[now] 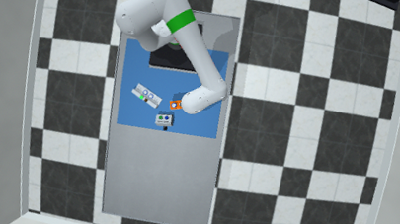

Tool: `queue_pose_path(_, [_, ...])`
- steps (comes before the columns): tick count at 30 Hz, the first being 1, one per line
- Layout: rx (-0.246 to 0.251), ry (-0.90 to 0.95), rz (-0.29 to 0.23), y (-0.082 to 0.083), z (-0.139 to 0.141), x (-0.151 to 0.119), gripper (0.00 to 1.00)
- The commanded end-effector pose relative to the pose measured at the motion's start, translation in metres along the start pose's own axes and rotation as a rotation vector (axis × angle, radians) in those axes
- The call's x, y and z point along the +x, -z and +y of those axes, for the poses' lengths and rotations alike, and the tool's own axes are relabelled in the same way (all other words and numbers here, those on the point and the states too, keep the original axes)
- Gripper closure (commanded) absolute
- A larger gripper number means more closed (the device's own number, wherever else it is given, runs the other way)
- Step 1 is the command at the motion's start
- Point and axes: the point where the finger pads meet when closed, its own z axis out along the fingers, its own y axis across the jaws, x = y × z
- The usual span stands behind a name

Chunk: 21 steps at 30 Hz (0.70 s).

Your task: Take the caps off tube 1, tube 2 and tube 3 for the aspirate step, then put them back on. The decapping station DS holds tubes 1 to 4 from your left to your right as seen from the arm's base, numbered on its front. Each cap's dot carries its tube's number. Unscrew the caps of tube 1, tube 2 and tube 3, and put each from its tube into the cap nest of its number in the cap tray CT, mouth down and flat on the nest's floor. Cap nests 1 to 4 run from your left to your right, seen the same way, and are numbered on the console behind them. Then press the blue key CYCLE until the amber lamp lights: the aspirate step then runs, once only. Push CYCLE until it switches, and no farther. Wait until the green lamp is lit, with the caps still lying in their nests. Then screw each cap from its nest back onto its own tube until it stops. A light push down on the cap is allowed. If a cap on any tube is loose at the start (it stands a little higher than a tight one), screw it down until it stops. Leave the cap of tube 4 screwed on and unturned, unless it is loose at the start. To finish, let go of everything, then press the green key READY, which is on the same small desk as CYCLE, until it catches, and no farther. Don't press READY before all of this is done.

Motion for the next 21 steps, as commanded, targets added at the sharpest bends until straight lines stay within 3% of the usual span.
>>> queue_pose_path(1, [0.003,-0.268,0.013,-0.0003,-0.0001,-0.0003,1.00])
queue_pose_path(4, [0.004,-0.412,0.012,-0.0004,-0.0001,-0.0003,1.00])
queue_pose_path(6, [0.004,-0.412,0.012,-0.0004,-0.0001,-0.0003,1.00])
queue_pose_path(13, [0.006,-0.766,0.012,-0.0007,-0.0001,-0.0003,1.00])
queue_pose_path(20, [0.006,-0.766,0.012,-0.0007,-0.0001,-0.0003,1.00])
queue_pose_path(21, [0.006,-0.766,0.012,-0.0007,-0.0001,-0.0003,0.65])
